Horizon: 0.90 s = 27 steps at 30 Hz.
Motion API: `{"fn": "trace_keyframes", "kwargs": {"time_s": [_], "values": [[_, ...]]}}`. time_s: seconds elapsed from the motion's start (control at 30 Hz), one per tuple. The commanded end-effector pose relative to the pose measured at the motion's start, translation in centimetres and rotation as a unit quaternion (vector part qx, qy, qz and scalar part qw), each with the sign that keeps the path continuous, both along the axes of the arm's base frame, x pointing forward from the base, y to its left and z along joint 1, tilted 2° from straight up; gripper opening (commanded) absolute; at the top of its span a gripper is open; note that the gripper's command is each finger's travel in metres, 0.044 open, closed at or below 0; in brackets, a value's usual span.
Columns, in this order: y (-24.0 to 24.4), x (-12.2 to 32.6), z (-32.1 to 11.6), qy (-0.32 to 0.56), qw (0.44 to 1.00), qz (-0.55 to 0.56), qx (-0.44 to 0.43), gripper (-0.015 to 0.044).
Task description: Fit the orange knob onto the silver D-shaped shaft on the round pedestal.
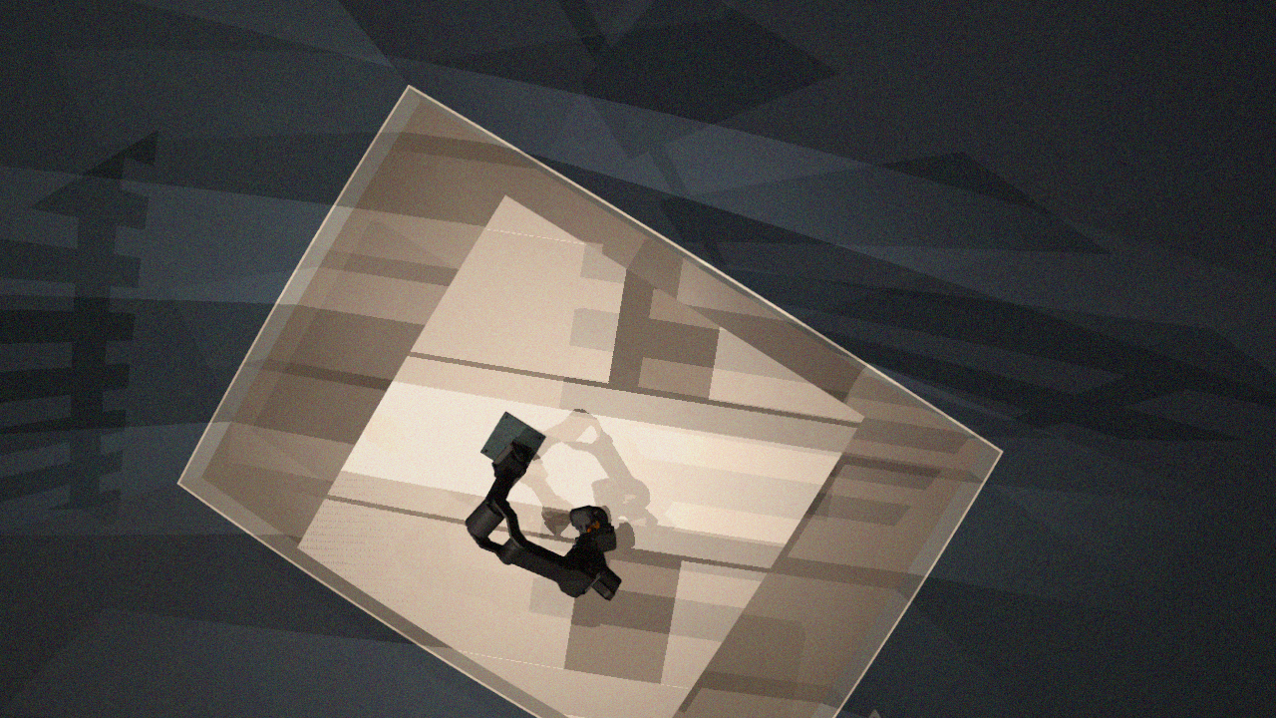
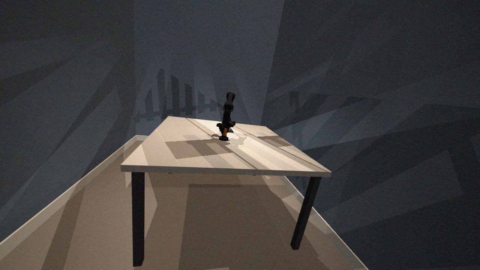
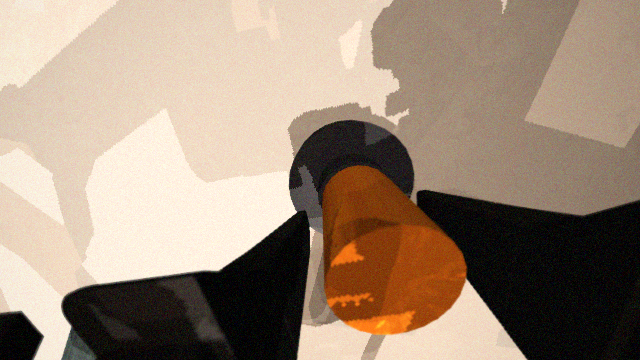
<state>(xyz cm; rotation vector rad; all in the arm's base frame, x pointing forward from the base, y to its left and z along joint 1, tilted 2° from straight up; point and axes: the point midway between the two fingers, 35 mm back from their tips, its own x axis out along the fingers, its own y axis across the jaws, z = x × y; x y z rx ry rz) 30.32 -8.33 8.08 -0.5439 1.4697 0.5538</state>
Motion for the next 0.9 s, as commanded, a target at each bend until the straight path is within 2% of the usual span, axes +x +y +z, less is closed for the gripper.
{"fn": "trace_keyframes", "kwargs": {"time_s": [0.0,0.07,0.37,0.63,0.87], "values": [[0.0,0.0,0.0,0.0,1.0,-0.002,0.0,0.0394],[0.0,0.0,0.0,0.0,1.0,-0.002,0.0,0.044],[0.0,0.0,0.2,0.0,1.0,-0.002,0.0,0.044],[-0.3,-0.2,9.4,0.0,1.0,0.0,0.0,0.044],[-0.3,0.1,9.6,0.0,1.0,0.0,0.0,0.044]]}}
